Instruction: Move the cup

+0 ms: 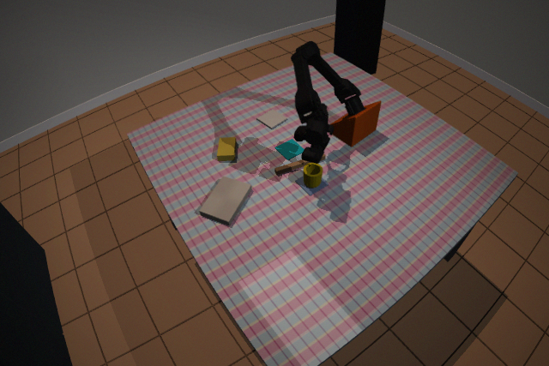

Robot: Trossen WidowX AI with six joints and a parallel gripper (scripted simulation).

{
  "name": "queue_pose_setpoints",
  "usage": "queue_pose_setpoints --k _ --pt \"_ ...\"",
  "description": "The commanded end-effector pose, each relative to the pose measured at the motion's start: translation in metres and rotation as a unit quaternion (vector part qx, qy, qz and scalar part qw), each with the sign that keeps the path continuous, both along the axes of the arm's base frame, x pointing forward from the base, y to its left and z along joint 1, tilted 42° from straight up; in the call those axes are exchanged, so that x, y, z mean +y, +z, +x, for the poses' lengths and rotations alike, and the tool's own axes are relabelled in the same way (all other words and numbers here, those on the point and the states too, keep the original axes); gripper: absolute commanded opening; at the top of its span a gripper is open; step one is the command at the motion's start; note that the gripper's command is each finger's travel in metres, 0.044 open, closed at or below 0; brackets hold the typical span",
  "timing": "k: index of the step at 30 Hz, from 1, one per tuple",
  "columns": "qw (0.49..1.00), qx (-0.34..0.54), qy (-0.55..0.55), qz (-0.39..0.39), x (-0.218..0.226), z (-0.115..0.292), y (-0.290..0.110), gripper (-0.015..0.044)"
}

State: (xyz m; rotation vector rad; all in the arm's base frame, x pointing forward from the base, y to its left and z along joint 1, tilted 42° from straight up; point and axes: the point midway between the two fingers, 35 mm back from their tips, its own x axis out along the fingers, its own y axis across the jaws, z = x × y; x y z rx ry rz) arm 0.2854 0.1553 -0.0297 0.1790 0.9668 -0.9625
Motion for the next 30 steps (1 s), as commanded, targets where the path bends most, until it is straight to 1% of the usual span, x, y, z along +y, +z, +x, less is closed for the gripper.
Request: queue_pose_setpoints --k 1,8,30 --pt "1.000 -0.013 -0.012 -0.009 0.000 0.003 0.002 0.0167" --pt "1.000 -0.013 -0.012 -0.009 -0.003 0.005 -0.001 0.0167" --pt "1.000 -0.013 -0.012 -0.009 -0.025 0.012 -0.029 0.0167"
